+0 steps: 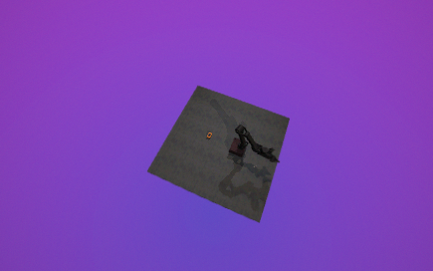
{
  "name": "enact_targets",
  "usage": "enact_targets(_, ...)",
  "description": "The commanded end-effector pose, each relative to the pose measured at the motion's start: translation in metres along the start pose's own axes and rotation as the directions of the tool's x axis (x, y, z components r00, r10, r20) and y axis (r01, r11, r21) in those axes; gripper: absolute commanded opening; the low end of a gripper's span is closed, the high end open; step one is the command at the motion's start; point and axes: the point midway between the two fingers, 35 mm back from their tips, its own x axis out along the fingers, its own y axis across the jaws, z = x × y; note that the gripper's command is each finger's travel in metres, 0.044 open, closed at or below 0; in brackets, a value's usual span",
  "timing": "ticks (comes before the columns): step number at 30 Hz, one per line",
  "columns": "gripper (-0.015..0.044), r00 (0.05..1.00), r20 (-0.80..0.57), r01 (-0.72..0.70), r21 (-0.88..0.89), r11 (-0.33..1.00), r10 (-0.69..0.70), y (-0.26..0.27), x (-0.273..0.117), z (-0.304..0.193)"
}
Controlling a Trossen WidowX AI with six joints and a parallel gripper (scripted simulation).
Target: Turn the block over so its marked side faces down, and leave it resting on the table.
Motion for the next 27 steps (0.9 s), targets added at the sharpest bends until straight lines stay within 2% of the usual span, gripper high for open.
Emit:
enact_targets(1,0.0426,1.0,-0.008,0.0,0.004,1.0,0.0,-0.001,0.0,-0.003)
enact_targets(6,0.044,0.974,-0.225,0.016,0.113,0.993,0.009,-0.018,-0.003,-0.073)
enact_targets(12,0.044,0.867,-0.497,0.116,0.26,0.959,0.03,-0.04,-0.033,-0.169)
enact_targets(20,0.044,0.634,-0.77,0.359,0.379,0.853,0.075,-0.064,-0.119,-0.277)
enact_targets(27,0.044,0.398,-0.906,0.605,0.378,0.701,0.146,-0.065,-0.211,-0.331)
